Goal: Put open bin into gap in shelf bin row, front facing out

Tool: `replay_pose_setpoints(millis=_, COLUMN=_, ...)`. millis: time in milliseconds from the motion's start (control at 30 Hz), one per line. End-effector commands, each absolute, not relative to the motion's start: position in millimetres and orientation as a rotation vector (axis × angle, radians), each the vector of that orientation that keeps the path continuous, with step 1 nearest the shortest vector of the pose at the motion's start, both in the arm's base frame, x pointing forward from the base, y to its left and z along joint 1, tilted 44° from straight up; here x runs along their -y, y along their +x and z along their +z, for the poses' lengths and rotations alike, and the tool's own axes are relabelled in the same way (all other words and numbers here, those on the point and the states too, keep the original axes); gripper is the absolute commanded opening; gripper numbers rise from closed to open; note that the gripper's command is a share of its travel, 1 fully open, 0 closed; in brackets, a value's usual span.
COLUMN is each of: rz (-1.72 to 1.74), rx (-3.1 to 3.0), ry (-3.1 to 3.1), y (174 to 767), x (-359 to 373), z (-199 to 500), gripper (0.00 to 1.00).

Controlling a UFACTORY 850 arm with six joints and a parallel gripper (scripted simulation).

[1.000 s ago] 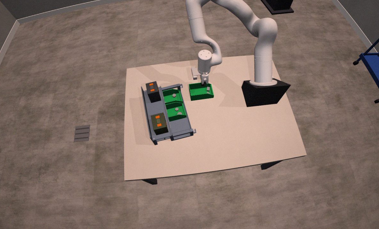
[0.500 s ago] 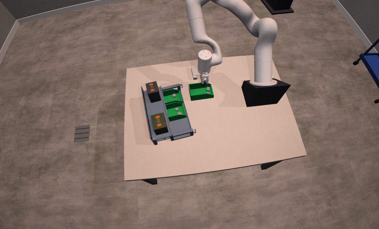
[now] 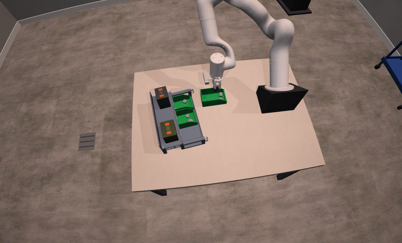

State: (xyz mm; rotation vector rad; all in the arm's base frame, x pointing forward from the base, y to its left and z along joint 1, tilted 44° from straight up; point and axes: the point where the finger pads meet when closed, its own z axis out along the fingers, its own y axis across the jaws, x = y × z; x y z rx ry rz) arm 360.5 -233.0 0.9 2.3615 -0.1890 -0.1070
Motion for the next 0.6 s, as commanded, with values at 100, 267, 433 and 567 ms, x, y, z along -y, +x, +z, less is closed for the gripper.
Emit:
replay_pose_setpoints(millis=100, rz=-0.106, rx=0.189, ry=2.362, y=361.0, x=232.9, z=1.2, gripper=0.0)
replay_pose_setpoints(millis=267, rz=-0.106, rx=0.189, ry=2.362, y=361.8, x=228.7, z=5.4, gripper=0.0)
replay_pose_setpoints(millis=433, rz=-0.106, rx=0.189, ry=2.362, y=362.3, x=226.0, z=8.3, gripper=0.0)
replay_pose_setpoints(millis=567, rz=-0.106, rx=0.189, ry=2.362, y=362.3, x=226.0, z=8.3, gripper=0.0)
